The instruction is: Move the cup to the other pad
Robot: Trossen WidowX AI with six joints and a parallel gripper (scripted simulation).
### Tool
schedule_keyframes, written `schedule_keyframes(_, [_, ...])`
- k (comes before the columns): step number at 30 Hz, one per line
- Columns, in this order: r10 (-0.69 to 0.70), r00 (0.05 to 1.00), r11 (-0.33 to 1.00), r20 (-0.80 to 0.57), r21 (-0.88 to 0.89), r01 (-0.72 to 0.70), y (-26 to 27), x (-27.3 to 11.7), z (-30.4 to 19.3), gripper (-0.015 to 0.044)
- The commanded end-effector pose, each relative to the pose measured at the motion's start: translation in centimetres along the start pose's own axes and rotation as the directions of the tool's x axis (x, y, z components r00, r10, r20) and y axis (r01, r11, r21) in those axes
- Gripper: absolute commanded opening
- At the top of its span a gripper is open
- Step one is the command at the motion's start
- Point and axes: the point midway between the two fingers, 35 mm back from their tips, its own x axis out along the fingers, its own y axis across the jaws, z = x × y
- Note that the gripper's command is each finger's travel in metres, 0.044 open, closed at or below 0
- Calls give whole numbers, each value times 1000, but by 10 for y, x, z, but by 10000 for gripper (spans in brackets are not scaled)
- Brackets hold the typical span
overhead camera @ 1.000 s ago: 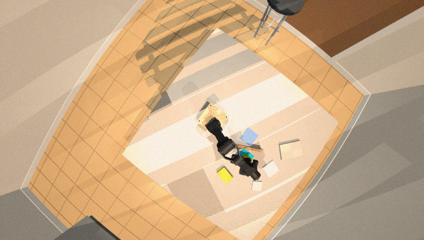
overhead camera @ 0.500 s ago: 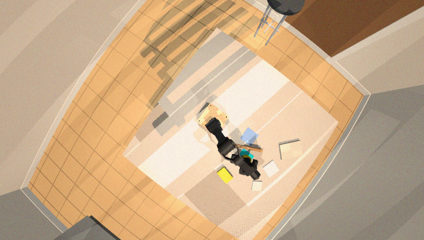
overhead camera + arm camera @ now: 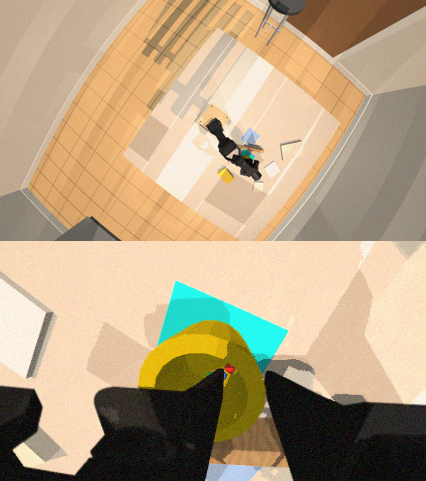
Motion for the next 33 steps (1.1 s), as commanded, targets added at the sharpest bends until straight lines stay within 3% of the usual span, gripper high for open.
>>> schedule_keyframes(1, [2, 1000, 1000, 2, -1, -2, 1, -6, 1, 147])
schedule_keyframes(28, [-3, 1000, 1000, 2, -7, 3, -3, -51, -4, 147])
schedule_keyframes(33, [-6, 1000, 1000, -4, -13, 6, -2, -47, -4, 278])
